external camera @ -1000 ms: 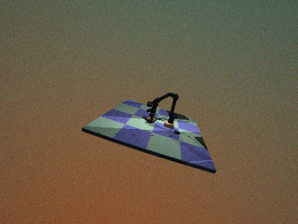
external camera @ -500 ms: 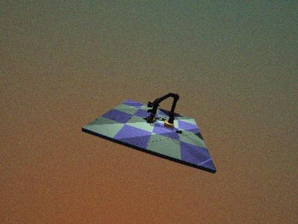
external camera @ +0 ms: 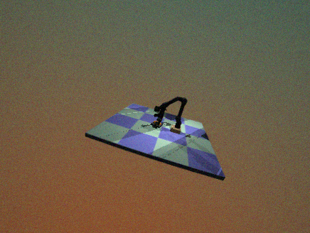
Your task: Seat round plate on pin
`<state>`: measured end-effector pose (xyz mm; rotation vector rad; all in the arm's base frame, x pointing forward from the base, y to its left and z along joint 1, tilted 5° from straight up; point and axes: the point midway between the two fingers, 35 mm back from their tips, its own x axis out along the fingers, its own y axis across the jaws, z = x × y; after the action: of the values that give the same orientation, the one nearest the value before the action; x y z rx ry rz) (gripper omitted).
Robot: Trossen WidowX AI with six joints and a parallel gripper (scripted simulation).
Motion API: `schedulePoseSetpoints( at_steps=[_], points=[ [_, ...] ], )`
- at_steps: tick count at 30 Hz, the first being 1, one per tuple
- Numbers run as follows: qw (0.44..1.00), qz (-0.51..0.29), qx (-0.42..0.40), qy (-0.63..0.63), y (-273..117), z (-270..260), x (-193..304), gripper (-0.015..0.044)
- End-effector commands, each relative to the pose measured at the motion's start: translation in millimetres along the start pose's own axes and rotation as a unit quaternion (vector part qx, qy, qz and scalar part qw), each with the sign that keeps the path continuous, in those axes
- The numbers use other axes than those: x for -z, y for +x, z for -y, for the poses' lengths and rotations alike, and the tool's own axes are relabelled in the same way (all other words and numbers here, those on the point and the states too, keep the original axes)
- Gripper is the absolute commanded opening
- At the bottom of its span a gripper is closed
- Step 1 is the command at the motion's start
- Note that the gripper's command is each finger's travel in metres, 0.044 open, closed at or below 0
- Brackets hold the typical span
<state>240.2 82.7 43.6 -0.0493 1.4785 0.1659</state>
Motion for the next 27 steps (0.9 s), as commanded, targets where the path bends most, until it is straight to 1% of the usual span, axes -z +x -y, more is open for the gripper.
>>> schedulePoseSetpoints(
  at_steps=[1,27],
  points=[
    [1.000,-0.011,0.003,-0.002,3.1,2.7,9.2,0.0000],
    [1.000,-0.012,0.003,-0.002,2.9,10.4,17.8,0.0000]
  ],
)
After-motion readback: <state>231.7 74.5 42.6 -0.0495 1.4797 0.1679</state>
